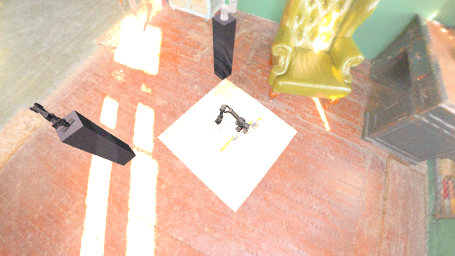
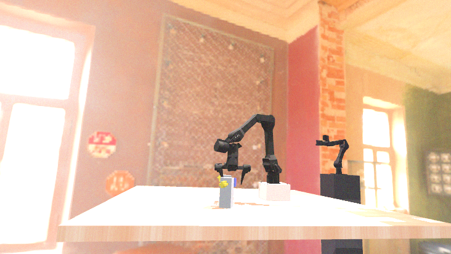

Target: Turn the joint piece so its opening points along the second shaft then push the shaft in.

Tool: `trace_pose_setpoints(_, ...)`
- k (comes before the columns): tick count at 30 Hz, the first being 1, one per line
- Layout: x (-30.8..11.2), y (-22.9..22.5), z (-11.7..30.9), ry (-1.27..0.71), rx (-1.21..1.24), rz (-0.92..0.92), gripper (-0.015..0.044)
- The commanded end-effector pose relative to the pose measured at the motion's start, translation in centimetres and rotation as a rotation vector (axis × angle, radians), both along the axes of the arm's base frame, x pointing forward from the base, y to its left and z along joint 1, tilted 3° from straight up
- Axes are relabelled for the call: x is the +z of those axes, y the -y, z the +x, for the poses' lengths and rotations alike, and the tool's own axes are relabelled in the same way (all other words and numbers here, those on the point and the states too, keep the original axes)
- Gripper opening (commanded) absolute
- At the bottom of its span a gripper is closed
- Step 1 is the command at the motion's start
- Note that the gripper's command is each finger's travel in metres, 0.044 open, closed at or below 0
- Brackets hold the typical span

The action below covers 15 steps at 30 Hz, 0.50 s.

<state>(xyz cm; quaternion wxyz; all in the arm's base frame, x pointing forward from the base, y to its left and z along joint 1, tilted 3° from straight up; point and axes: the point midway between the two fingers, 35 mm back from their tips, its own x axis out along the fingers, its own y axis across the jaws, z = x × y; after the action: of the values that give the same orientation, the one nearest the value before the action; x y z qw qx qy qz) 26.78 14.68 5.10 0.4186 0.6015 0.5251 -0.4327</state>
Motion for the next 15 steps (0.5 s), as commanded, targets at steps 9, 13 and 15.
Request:
trace_pose_setpoints(9,0.2,0.0,-0.1,0.009,0.013,0.029,0.044)
trace_pose_setpoints(13,1.1,-0.2,0.1,0.036,0.118,0.005,0.044)
trace_pose_setpoints(15,1.6,-0.2,0.2,0.052,0.182,-0.009,0.044)
